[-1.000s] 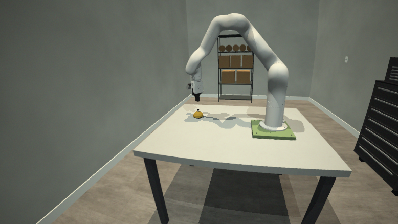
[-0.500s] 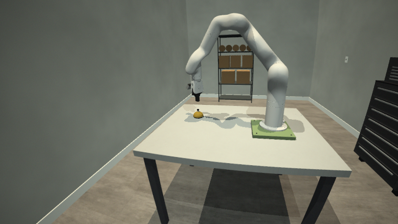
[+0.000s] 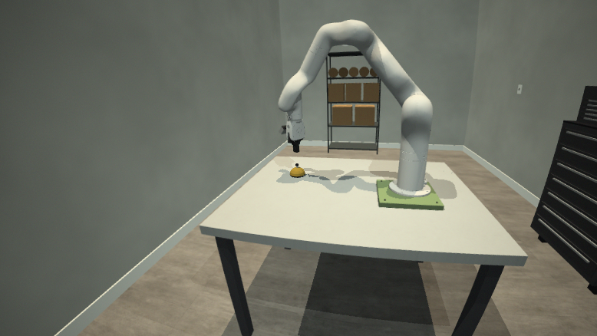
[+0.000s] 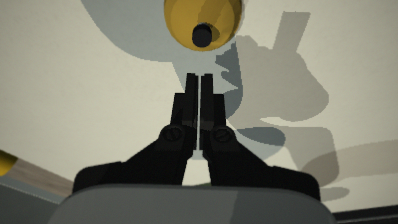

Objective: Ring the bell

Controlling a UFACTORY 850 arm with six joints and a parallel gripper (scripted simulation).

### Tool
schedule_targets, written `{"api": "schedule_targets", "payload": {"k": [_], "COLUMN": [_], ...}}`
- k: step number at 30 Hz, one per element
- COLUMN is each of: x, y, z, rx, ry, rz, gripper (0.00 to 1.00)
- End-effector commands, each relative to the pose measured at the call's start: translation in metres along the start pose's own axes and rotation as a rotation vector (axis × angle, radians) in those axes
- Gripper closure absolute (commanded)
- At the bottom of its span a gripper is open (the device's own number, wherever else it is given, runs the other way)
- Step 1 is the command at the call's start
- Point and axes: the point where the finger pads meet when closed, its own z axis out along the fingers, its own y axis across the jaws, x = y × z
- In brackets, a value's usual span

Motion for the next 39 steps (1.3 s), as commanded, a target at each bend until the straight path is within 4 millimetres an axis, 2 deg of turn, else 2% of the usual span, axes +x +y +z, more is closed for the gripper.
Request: {"api": "schedule_targets", "payload": {"k": [1,14,39], "x": [0.001,0.001,0.001], "y": [0.0,0.0,0.0], "z": [0.0,0.01,0.051], "rx": [0.001,0.002,0.002], "ry": [0.002,0.003,0.003], "rz": [0.0,0.001,0.001], "gripper": [1.0,1.0,1.0]}}
